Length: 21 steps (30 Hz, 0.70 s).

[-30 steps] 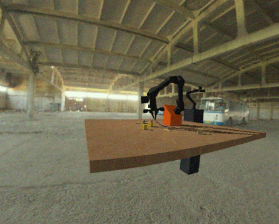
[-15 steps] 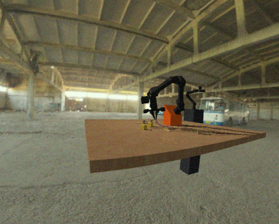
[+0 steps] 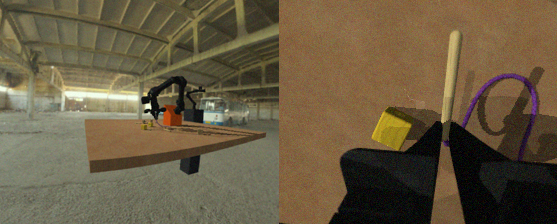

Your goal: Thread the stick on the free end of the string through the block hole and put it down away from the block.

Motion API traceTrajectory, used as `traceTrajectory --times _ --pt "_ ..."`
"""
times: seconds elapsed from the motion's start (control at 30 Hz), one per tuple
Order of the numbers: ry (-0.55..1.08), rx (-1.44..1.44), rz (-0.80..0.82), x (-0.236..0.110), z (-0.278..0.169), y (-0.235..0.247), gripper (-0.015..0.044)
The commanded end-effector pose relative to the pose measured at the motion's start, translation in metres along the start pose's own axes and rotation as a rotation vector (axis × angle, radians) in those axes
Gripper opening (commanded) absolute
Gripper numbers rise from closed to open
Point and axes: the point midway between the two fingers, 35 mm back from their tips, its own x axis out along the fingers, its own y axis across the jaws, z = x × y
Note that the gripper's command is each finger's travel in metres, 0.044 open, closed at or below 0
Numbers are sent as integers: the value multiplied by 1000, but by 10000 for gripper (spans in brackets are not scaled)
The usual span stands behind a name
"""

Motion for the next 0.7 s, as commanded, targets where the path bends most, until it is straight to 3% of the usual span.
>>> traceTrajectory --times 0.0,0.67 --pt "4 39 4 -3 -7 -2 0" --pt "-31 261 -4 -5 -25 -21 0"
